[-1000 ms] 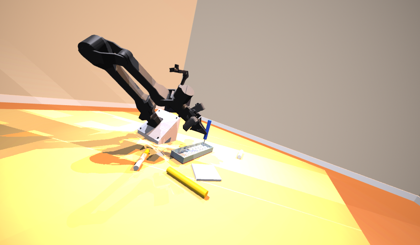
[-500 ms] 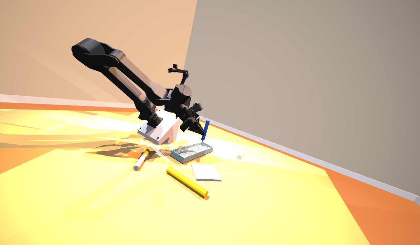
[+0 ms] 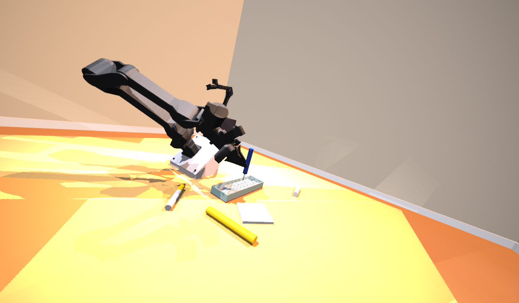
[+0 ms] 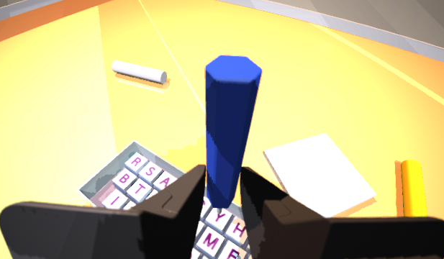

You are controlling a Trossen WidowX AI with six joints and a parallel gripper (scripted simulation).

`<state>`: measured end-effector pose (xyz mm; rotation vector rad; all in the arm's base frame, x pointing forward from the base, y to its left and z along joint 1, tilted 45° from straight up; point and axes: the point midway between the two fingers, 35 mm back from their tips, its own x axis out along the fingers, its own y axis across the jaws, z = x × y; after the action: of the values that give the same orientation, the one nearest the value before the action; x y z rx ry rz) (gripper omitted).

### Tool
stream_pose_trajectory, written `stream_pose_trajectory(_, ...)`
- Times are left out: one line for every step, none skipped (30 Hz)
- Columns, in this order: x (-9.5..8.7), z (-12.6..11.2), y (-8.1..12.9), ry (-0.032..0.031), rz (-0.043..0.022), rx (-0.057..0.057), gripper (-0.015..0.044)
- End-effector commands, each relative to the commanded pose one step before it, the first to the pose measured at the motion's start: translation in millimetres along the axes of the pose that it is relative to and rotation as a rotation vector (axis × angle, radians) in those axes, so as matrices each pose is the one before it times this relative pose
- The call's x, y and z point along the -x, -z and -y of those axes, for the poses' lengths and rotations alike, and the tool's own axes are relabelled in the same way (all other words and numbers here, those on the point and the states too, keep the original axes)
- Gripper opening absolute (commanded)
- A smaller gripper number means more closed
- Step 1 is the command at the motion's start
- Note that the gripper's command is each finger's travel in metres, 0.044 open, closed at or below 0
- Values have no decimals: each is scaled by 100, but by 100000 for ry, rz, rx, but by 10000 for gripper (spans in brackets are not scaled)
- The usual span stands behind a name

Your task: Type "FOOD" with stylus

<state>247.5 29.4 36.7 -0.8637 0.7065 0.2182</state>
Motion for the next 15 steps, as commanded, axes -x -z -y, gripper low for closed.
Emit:
stream_pose_trajectory(680, 854, 25, 215, 1133, 30, 0)
stream_pose_trajectory(147, 150, 79, 34, 22, -3, 0)
stream_pose_trajectory(149, 147, 80, 37, 24, -1, 0)
stream_pose_trajectory(151, 143, 82, 41, 26, 0, 0)
stream_pose_trajectory(153, 140, 84, 44, 28, 2, 0)
stream_pose_trajectory(155, 137, 85, 48, 30, 3, 0)
stream_pose_trajectory(157, 133, 87, 51, 32, 5, 0)
stream_pose_trajectory(158, 130, 89, 55, 34, 7, 0)
stream_pose_trajectory(160, 127, 90, 59, 36, 8, 0)
stream_pose_trajectory(161, 123, 91, 62, 37, 10, 0)
stream_pose_trajectory(163, 119, 93, 66, 39, 12, 0)
stream_pose_trajectory(164, 116, 94, 70, 41, 13, 0)
stream_pose_trajectory(166, 112, 95, 73, 42, 15, 0)
stream_pose_trajectory(167, 108, 96, 77, 44, 17, 0)
stream_pose_trajectory(168, 104, 97, 81, 45, 19, 0)
